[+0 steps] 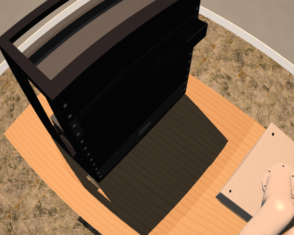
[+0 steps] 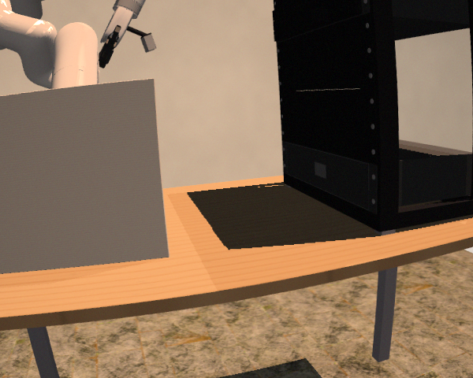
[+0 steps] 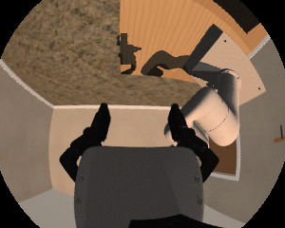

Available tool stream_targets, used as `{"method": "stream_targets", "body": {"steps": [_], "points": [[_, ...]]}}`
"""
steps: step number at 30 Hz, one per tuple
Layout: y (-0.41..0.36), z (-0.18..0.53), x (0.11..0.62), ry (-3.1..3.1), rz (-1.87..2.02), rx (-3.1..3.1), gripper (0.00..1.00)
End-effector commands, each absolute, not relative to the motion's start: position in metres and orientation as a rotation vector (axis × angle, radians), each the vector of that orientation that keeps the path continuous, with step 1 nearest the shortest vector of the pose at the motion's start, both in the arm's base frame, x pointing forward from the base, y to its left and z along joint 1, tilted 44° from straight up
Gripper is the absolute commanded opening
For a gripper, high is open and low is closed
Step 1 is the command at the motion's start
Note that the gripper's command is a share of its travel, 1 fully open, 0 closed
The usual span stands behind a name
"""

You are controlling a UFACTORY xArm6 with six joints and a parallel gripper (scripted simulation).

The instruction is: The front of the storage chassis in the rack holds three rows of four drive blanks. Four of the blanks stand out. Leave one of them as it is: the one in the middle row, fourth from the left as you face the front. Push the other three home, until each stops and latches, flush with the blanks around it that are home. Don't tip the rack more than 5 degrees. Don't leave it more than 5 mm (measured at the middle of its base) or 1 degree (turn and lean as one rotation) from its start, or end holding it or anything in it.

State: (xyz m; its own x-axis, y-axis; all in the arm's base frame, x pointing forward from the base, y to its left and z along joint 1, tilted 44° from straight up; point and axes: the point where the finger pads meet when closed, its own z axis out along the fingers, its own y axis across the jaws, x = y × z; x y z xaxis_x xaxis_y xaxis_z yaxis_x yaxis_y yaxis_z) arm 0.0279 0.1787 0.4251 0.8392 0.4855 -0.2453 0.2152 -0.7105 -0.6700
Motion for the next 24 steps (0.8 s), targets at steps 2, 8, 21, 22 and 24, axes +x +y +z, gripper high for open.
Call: {"method": "stream_targets", "body": {"steps": [2, 8, 21, 22, 24], "points": [[0.1787, 0.4256, 0.028, -0.509, 0.539, -2.361, 1.0], [0.179, 0.4256, 0.0284, -0.504, 0.541, -2.361, 1.0], [0.1808, 0.4256, 0.0314, -0.471, 0.551, -2.357, 1.0], [0.1811, 0.4256, 0.0319, -0.466, 0.553, -2.356, 1.0], [0.1817, 0.4256, 0.033, -0.455, 0.556, -2.354, 1.0]]}}
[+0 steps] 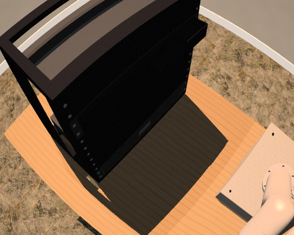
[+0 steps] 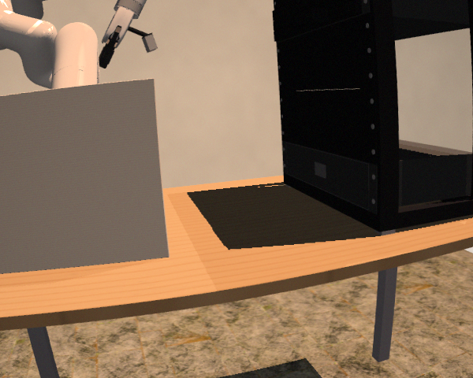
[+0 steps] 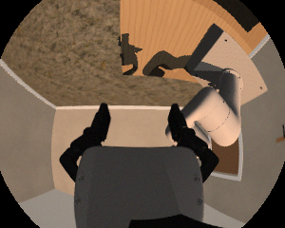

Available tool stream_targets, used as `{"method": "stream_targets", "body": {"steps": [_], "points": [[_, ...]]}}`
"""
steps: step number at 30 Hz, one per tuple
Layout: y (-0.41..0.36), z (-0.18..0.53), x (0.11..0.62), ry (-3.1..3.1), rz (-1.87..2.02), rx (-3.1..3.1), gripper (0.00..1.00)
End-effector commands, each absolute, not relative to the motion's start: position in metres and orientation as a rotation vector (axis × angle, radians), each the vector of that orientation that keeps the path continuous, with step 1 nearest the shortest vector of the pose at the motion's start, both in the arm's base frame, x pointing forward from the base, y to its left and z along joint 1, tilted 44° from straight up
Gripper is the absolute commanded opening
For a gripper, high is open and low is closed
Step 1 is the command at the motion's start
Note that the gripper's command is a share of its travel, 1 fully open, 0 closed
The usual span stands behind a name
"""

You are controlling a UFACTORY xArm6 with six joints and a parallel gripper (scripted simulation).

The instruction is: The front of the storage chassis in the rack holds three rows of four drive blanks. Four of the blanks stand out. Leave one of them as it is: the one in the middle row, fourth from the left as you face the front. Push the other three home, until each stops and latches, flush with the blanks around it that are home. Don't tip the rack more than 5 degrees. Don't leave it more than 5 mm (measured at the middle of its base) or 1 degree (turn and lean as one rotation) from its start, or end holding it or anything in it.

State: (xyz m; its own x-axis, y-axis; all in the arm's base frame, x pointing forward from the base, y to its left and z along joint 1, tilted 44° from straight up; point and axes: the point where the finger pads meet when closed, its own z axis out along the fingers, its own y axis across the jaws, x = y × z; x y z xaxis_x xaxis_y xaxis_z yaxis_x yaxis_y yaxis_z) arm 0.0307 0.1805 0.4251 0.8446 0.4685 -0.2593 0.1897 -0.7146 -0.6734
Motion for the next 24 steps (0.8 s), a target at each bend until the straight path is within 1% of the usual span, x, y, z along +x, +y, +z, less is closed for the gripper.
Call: {"method": "stream_targets", "body": {"steps": [1, 24], "points": [[0.182, 0.426, 0.034, -0.448, 0.558, -2.354, 1.0], [0.193, 0.426, 0.054, -0.234, 0.627, -2.315, 1.0]]}}
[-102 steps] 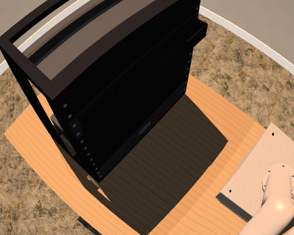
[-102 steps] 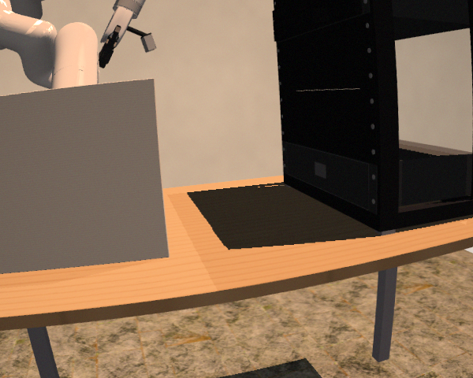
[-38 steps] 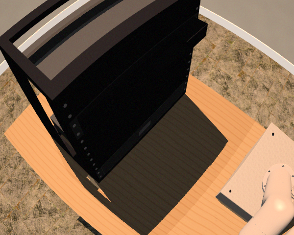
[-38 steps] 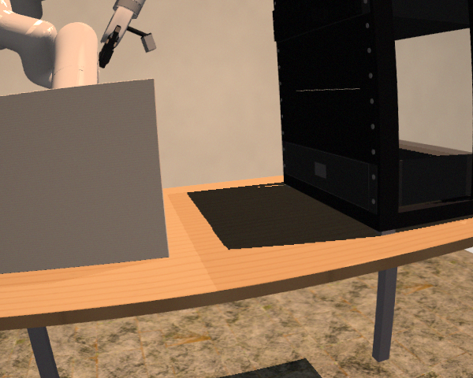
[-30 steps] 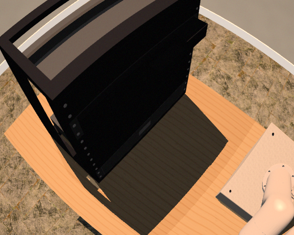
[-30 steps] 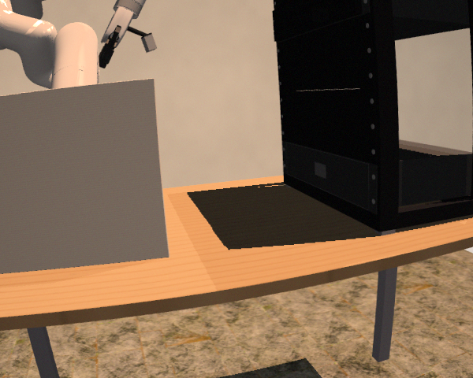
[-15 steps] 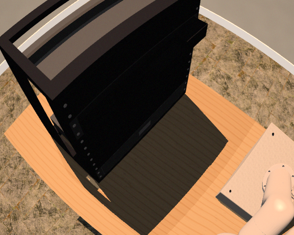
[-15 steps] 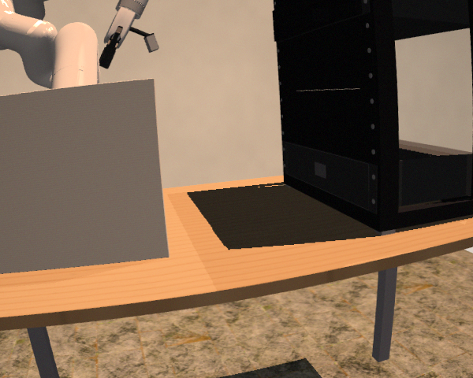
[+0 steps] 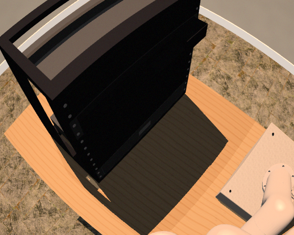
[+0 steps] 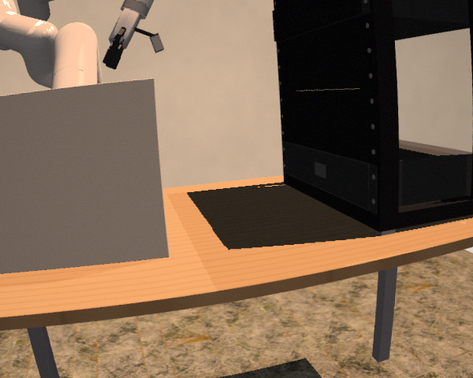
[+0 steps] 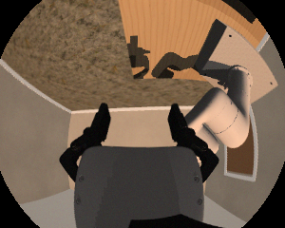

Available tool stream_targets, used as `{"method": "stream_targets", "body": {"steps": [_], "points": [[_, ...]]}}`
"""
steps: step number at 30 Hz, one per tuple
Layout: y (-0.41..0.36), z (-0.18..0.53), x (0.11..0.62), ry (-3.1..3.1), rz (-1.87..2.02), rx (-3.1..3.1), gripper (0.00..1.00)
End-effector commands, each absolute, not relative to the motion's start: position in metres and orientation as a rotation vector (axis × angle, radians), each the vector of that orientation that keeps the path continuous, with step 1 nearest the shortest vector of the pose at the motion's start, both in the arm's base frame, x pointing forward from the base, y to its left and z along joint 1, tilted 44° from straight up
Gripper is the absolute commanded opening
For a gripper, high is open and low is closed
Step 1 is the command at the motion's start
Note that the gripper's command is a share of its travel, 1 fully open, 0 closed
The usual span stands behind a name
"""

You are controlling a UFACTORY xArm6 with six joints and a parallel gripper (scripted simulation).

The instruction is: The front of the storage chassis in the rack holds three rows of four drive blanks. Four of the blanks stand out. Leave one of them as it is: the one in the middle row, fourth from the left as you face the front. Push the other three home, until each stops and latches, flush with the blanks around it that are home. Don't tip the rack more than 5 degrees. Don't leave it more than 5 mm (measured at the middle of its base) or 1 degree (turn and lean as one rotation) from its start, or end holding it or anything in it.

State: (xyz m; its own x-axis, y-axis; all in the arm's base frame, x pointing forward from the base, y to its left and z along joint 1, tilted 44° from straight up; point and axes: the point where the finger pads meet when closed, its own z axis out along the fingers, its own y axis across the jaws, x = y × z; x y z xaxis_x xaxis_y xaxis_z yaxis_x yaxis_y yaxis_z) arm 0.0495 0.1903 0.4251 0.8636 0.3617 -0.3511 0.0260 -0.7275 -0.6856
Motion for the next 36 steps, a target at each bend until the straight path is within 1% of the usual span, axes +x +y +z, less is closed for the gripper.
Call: {"method": "stream_targets", "body": {"steps": [1, 17, 36], "points": [[0.193, 0.425, 0.056, -0.217, 0.633, -2.311, 1.0], [0.204, 0.425, 0.086, 0.066, 0.728, -2.227, 1.0], [0.211, 0.423, 0.141, 0.519, 0.891, -2.009, 1.0]]}}
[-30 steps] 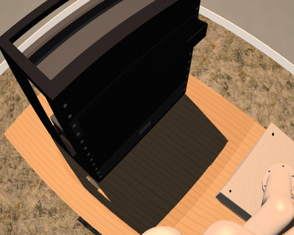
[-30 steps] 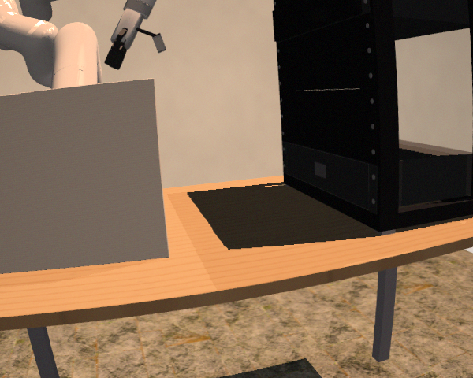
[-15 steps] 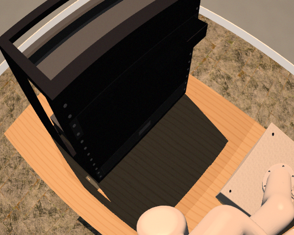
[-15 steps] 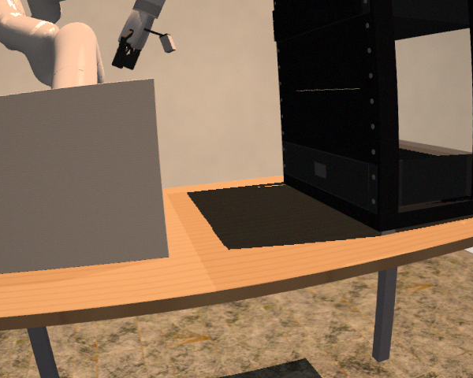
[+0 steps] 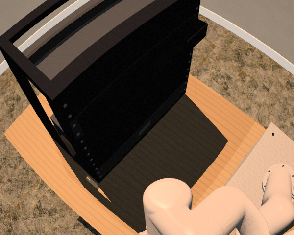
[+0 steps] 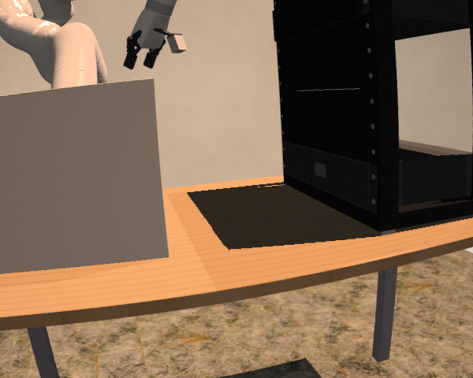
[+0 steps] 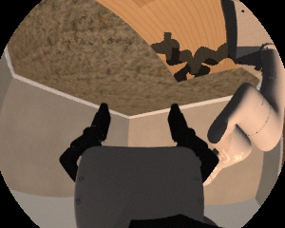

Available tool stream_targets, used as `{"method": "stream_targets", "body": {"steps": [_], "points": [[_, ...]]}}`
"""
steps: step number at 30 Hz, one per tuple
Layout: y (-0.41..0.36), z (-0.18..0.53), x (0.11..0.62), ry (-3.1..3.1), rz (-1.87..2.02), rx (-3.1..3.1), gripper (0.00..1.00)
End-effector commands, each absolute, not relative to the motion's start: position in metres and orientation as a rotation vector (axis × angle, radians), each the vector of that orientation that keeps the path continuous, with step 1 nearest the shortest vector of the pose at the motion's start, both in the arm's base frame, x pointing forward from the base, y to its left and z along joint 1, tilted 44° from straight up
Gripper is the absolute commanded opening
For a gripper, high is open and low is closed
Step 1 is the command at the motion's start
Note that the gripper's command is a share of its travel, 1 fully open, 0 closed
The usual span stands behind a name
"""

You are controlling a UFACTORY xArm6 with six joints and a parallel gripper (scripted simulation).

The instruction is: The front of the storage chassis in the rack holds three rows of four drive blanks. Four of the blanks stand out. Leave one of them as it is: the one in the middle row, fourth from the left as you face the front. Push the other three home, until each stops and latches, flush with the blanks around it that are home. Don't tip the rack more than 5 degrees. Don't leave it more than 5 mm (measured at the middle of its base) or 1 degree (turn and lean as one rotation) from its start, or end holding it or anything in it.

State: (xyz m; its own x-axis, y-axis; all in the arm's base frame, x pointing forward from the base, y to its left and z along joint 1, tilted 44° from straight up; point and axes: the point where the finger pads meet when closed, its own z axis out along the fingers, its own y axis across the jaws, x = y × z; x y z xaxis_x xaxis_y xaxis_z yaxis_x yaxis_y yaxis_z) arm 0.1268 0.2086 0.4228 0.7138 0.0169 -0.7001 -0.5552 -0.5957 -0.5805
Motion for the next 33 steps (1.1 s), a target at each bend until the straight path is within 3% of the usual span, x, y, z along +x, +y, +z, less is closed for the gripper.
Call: {"method": "stream_targets", "body": {"steps": [1, 33], "points": [[0.21, 0.422, 0.145, 0.548, 0.903, -1.991, 1.0], [0.183, 0.407, 0.25, 1.208, 1.195, -1.364, 1.0]]}}
